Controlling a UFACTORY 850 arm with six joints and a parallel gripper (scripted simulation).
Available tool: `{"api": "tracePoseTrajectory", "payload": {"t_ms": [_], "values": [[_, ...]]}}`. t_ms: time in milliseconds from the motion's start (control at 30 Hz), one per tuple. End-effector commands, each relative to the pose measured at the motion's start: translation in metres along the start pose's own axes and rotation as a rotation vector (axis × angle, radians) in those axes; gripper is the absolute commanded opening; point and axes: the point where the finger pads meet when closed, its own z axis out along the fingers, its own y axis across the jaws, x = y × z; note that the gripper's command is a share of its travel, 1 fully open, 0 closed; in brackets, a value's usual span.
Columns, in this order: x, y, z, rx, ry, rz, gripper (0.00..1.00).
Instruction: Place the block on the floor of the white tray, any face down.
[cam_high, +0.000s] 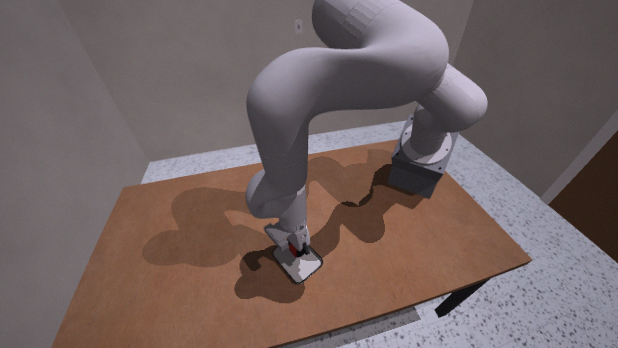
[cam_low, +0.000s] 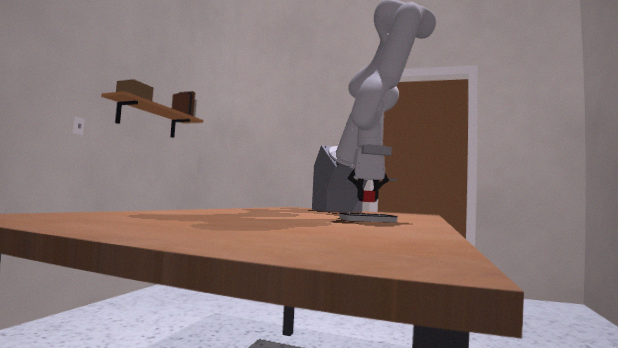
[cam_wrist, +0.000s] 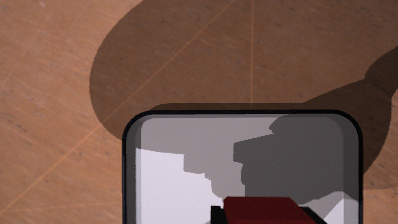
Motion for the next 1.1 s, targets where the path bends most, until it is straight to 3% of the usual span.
{"api": "tracePoseTrajectory", "payload": {"t_ms": [0,767,1067], "values": [[0.002,-0.001,0.000,0.005,-0.005,0.001,0.00],[0.002,-0.001,0.000,0.005,-0.005,0.001,0.00],[0.002,-0.001,0.012,0.005,-0.006,0.001,0.00]]}}
